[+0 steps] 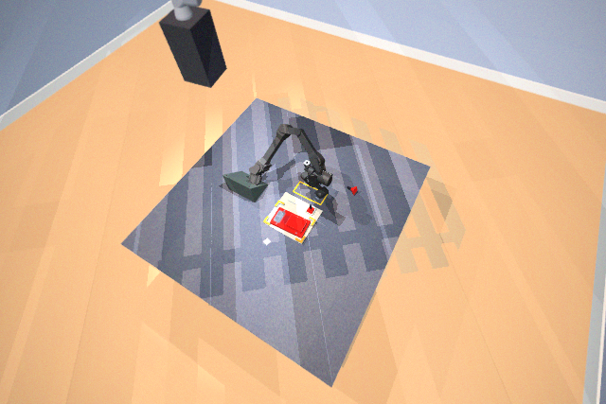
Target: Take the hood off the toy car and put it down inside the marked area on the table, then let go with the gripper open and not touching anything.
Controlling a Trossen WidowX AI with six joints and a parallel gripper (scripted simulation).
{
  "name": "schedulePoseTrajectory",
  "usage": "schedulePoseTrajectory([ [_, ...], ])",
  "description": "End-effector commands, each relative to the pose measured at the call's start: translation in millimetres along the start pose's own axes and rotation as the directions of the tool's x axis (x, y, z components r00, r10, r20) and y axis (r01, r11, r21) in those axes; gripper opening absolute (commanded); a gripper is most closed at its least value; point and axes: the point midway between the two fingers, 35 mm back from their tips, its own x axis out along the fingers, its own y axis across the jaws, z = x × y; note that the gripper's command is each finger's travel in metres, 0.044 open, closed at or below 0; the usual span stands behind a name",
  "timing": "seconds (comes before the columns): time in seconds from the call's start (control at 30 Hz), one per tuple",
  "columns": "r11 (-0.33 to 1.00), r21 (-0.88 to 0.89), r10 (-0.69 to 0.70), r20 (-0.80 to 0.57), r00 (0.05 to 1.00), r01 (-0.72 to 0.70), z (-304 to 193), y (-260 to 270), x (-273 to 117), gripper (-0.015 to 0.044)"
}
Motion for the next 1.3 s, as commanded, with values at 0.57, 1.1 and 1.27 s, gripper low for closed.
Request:
schedulePoseTrajectory([
  [0.57,0.461,0.887,0.02,-0.049,0.999,0.034,-193.6,-98.8,-60.7,0.044],
  [1.1,0.461,0.887,0.02,-0.049,0.999,0.034,-194.1,-99.3,-48.9,0.044],
  [1.27,0.461,0.887,0.02,-0.049,0.999,0.034,-194.3,-99.4,-44.8,0.044],
])
